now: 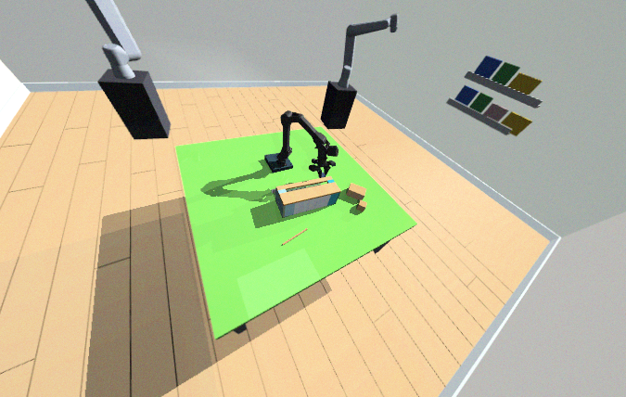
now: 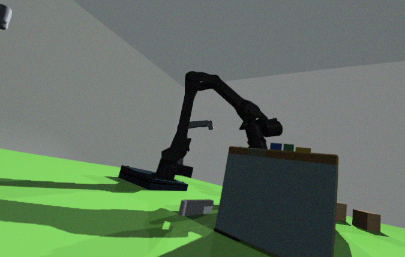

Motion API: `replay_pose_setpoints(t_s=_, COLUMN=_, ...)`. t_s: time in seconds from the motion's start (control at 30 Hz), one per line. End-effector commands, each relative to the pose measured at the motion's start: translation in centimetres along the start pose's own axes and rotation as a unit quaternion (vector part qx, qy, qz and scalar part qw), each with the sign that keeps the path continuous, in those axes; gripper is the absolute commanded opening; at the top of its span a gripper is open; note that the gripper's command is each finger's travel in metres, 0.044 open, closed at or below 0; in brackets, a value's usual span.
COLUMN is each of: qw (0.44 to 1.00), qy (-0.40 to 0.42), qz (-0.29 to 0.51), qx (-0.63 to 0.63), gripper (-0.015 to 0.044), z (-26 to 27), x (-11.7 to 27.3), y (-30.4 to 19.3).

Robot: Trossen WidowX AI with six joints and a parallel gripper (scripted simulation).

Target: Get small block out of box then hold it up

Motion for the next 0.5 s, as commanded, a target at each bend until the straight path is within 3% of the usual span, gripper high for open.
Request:
replay_pose_setpoints(t_s=0.0, qw=0.999, qy=-0.019, qz=-0.002, qx=0.03, gripper=0.0, z=1.0, x=1.7, y=-0.3)
replay_pose_setpoints(t_s=0.47, qw=0.985, qy=-0.082, qz=0.001, qx=0.154, gripper=0.0, z=4.8, x=6.8, y=-0.2)
Point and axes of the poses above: the point midway between the two fingers, 35 mm back from their tips, its own x axis back along the fingers, its own z axis across the jaws, y = z × x, the point moved 9 cm from there along x, back along the fingers, and after that the axes turned 13 degrees about -x, right-handed, at the moved point
